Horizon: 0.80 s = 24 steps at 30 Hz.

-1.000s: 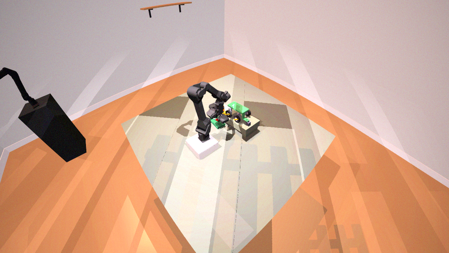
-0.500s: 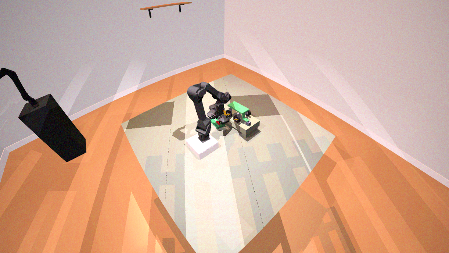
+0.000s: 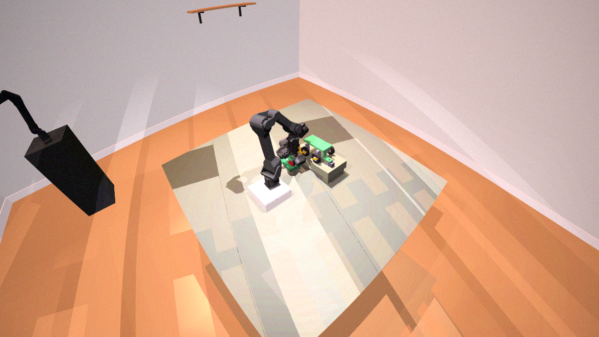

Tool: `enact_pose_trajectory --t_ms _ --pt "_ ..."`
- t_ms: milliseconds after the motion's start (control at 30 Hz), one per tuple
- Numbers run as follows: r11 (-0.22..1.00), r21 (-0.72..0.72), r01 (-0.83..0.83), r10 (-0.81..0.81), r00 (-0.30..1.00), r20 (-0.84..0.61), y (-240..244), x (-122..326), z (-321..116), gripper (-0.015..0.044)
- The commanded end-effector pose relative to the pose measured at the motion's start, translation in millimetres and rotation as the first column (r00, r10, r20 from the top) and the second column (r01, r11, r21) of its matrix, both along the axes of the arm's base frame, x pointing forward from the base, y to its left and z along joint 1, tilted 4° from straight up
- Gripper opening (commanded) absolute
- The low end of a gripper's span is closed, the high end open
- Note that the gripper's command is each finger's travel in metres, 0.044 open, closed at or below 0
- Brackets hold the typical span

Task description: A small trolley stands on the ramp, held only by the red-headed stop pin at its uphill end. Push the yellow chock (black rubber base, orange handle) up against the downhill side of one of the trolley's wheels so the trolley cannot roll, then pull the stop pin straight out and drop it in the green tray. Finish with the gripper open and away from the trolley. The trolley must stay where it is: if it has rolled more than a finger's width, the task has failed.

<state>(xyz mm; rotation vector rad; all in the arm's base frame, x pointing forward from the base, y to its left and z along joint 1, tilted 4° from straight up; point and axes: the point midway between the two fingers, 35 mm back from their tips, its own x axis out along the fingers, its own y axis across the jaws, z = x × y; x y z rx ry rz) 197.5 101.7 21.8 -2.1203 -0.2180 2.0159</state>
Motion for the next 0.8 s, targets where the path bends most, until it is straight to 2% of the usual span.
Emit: enact_pose_trajectory --t_ms 0,133,267,767 --pt "1.0 0.001 -0.001 0.001 1.0 -0.002 -1 0 8 0.034" --pt "1.0 0.002 -0.003 0.004 1.0 -0.003 -3 -2 23 0.034" --pt "1.0 0.002 -0.004 0.004 1.0 -0.003 -4 -3 34 0.044" --pt "1.0 0.002 -0.004 0.004 1.0 -0.003 -8 -5 76 0.044"
